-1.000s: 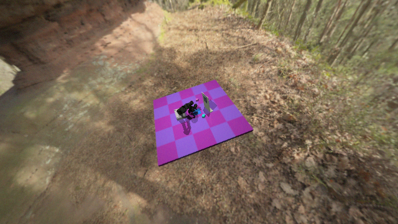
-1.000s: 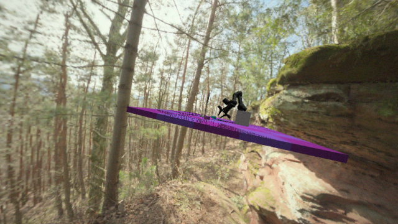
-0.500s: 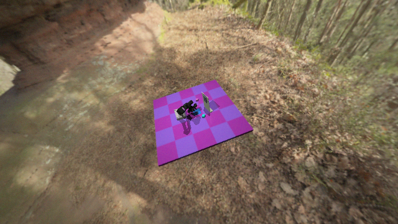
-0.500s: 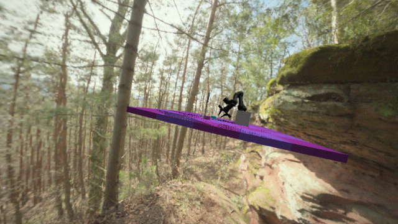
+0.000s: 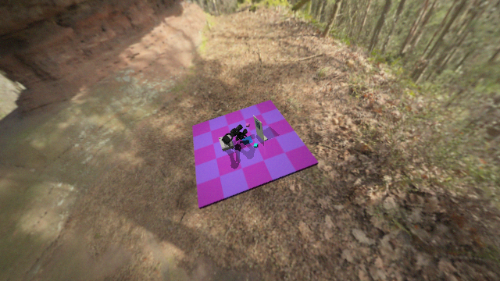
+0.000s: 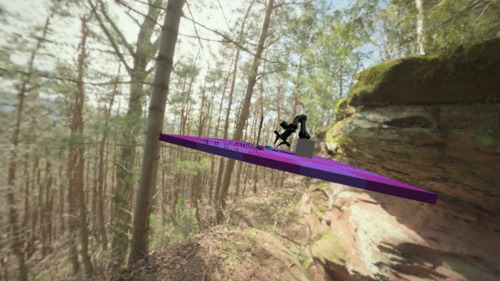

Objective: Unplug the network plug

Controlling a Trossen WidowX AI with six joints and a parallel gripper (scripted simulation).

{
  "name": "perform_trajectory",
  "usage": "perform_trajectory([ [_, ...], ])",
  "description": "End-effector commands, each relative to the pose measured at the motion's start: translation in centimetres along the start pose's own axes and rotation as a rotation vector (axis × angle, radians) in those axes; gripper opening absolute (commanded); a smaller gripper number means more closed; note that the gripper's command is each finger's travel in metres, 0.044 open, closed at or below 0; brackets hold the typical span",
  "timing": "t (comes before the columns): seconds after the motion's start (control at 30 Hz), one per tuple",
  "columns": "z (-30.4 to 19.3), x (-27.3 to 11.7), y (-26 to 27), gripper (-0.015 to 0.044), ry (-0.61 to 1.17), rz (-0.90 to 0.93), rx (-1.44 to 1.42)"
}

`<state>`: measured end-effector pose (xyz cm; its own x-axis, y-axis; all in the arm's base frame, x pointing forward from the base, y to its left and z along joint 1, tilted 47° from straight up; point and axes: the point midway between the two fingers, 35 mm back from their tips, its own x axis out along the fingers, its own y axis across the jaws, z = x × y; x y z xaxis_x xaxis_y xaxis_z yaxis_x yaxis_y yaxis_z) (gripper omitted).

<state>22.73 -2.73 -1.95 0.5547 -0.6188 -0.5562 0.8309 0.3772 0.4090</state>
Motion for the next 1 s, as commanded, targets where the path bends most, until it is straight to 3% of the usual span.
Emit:
perform_trajectory([
  [0.0,-0.1,-0.2,0.3,0.0156,-0.001,0.001,0.006],
  [0.97,-0.4,-2.2,1.7,0.0156,0.004,-0.004,0.007],
])
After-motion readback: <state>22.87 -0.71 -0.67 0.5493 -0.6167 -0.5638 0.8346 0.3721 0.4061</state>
